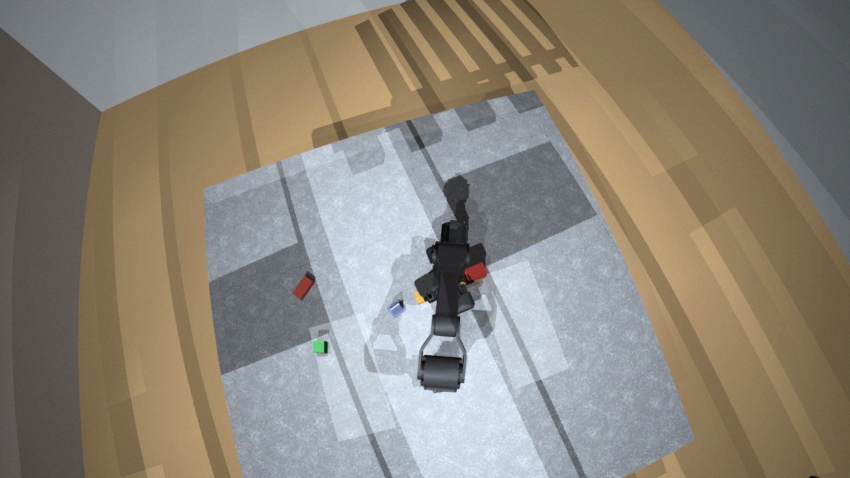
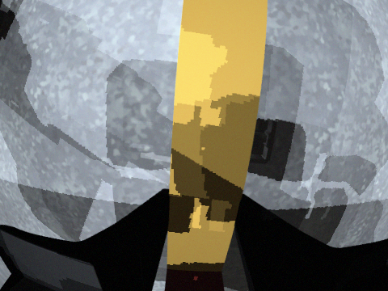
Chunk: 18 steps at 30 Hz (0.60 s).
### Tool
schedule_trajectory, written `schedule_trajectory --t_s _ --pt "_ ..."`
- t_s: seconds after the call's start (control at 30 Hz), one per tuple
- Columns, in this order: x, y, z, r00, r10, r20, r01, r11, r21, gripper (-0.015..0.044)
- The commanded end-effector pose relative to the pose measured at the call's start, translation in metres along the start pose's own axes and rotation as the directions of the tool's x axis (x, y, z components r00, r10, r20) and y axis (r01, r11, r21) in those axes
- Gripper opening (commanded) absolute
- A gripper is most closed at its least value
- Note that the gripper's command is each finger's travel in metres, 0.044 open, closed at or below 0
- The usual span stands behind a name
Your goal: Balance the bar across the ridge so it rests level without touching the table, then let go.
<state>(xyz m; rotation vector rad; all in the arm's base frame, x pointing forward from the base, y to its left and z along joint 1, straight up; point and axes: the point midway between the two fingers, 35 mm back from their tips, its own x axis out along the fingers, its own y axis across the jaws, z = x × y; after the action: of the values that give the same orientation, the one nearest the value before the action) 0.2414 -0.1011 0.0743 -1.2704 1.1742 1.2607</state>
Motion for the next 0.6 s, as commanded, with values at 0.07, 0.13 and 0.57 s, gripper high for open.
schedule_trajectory --t_s 0.07,0.13,0.57 --pt "-0.021 -0.002 -0.001 1.0 -0.015 -0.005 0.015 1.0 -0.002 0.0" --pt "-0.026 -0.002 -0.001 1.0 -0.015 -0.005 0.015 1.0 -0.002 0.0" --pt "-0.06 0.002 0.001 1.0 -0.016 -0.004 0.016 1.0 -0.004 0.0"
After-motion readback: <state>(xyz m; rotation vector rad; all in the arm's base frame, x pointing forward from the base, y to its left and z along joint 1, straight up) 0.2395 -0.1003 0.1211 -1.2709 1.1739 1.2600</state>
